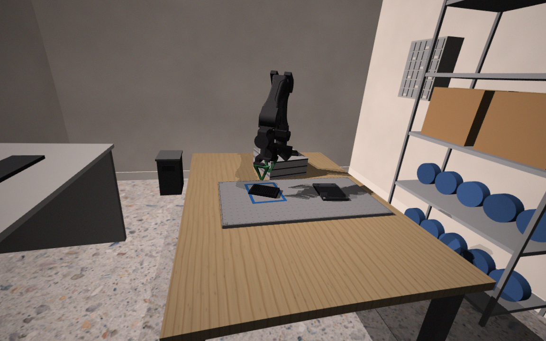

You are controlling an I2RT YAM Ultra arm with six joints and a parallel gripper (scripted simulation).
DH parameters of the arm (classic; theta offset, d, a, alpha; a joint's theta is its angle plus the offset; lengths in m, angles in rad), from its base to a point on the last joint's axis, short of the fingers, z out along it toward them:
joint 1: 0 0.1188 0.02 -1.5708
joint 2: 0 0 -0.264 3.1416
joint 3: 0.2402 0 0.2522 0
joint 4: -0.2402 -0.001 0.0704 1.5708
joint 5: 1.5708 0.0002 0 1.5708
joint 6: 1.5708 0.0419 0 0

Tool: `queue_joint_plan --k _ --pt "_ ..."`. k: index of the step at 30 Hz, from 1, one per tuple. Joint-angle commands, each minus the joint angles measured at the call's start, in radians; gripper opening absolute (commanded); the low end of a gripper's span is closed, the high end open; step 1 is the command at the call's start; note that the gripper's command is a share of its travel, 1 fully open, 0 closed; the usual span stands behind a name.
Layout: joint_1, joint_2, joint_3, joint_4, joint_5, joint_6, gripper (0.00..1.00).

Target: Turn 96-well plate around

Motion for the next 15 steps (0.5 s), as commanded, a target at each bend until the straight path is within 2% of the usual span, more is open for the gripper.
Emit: queue_joint_plan --k 1,12,15 --pt "-0.001 -0.011 0.006 -0.001 -0.004 0.127 1.00" --pt "-0.001 -0.011 0.006 -0.001 -0.004 0.493 1.00" --pt "-0.001 -0.011 0.006 -0.001 -0.004 0.527 1.00"
